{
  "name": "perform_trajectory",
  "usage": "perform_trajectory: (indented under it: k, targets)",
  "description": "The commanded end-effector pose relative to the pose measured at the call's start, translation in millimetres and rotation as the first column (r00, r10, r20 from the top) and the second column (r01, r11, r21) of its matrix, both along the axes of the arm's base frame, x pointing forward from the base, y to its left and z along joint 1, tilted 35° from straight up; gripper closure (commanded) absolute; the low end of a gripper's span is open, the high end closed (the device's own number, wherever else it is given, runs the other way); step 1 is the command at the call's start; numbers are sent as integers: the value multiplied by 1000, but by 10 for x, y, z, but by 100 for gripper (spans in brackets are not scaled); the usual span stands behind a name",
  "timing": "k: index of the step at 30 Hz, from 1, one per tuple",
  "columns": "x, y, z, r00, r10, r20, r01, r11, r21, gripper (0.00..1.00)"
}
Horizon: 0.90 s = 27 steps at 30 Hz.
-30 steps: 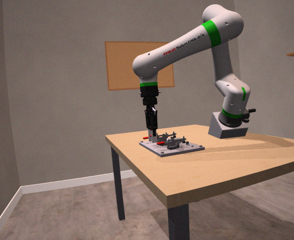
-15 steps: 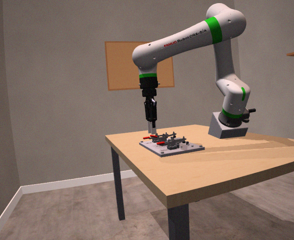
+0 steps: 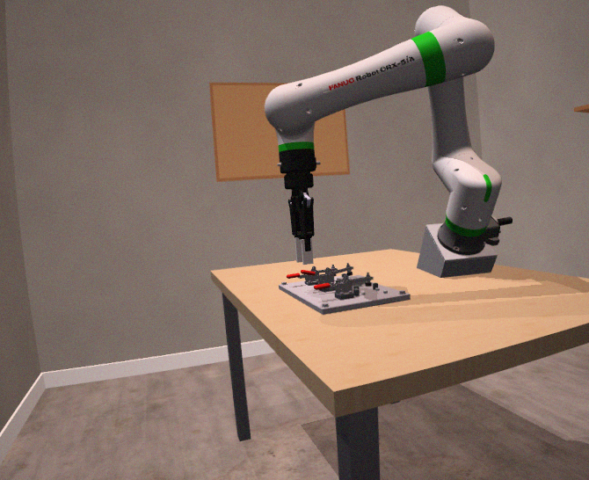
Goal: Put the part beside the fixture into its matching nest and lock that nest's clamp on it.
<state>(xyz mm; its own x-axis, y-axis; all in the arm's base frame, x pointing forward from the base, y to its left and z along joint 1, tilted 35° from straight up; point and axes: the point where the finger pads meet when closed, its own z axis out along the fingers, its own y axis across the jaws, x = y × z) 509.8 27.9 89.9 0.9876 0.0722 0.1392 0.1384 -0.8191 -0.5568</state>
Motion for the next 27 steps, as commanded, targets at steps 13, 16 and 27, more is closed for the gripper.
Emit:
perform_trajectory:
  k: [13,16,27]
  targets:
    - [1,-2,1,1000,0,0,0,1000,0,100]
    - [1,-2,1,1000,0,0,0,1000,0,100]
    - [1,-2,1,1000,0,0,0,1000,0,100]
